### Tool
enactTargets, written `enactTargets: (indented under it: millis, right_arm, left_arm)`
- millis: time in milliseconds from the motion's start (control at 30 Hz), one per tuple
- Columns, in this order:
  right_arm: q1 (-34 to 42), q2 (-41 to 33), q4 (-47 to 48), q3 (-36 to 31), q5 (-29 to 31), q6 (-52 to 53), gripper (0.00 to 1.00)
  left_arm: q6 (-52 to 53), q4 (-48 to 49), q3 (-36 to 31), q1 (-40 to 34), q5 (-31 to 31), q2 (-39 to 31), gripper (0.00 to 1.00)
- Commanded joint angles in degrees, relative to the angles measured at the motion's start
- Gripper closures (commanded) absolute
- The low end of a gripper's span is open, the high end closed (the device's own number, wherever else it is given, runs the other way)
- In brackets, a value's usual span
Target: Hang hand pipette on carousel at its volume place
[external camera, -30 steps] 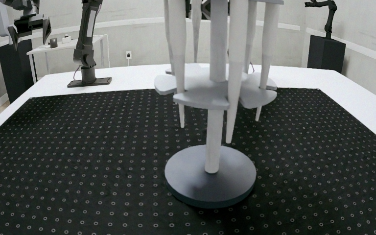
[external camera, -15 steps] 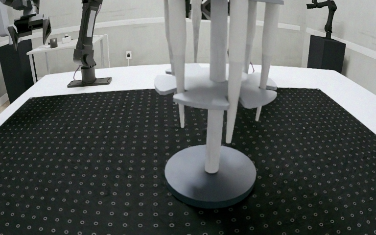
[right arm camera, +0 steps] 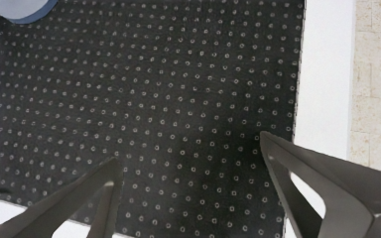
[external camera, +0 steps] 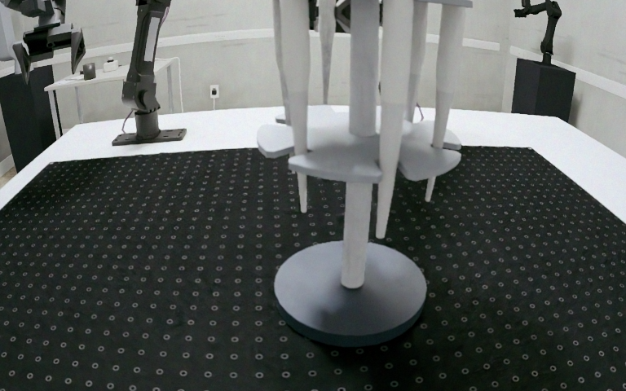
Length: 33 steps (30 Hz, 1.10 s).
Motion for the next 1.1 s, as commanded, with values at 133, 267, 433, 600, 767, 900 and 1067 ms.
enactTargets:
  millis: [133, 267, 433, 600, 767, 900, 1067]
  right_arm:
    - [-0.53, 0.36, 0.48, 1.13, -0.93, -0.32, 0.0]
    - [-0.53, 0.36, 0.48, 1.13, -0.93, -0.32, 0.0]
    - [-0.53, 0.36, 0.48, 1.13, -0.93, -0.32, 0.0]
    - [-0.53, 0.36, 0.48, 1.13, -0.93, -0.32, 0.0]
    - [-0.53, 0.36, 0.48, 1.13, -0.93, -0.32, 0.0]
    - [-0.53, 0.36, 0.48, 1.13, -0.93, -0.32, 0.0]
    - [-0.53, 0.36, 0.48, 1.13, -0.93, -0.32, 0.0]
  left_arm:
    - [-0.24, 2.52, 2.12, 0.93, 0.85, 1.18, 0.88]
    - [-0.28, 2.58, 2.49, 1.21, 1.13, 1.61, 0.88]
    - [-0.38, 2.69, 3.42, 1.9, 1.82, 2.64, 0.88]
    - [-0.48, 2.75, 4.59, 2.57, 2.5, 3.87, 0.88]
    - [-0.55, 2.79, 5.72, 3.21, 3.15, 5.03, 0.88]
    - [-0.57, 2.78, 6.12, 3.25, 3.36, 5.13, 0.88]
    - [-0.6, 2.76, 6.26, 3.2, 3.08, 5.26, 0.88]
